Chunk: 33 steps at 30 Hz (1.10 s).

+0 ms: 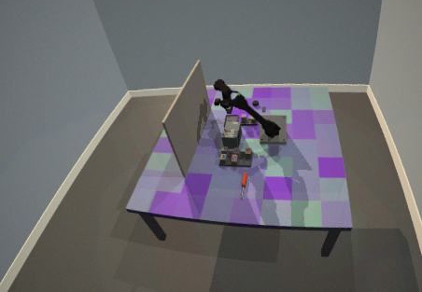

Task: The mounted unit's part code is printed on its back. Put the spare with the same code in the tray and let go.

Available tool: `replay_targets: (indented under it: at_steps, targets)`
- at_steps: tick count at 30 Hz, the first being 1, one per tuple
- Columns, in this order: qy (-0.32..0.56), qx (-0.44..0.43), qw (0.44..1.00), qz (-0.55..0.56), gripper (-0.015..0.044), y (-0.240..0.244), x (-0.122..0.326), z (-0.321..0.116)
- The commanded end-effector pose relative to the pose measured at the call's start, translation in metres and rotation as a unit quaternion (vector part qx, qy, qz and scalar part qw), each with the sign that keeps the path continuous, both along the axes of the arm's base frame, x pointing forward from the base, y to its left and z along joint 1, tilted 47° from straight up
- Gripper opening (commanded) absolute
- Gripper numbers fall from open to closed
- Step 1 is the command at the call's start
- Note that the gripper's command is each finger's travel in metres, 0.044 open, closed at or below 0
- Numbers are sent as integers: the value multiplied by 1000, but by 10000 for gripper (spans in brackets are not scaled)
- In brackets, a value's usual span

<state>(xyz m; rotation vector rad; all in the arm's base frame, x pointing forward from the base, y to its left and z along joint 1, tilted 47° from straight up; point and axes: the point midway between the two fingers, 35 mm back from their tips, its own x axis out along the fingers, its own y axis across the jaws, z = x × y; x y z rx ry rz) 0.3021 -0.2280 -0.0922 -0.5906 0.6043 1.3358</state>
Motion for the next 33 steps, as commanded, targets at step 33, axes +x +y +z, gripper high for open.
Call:
replay_targets:
  at_steps: [33]
  targets:
    - [0, 2, 1000, -4, 0, 21, 5, -22]
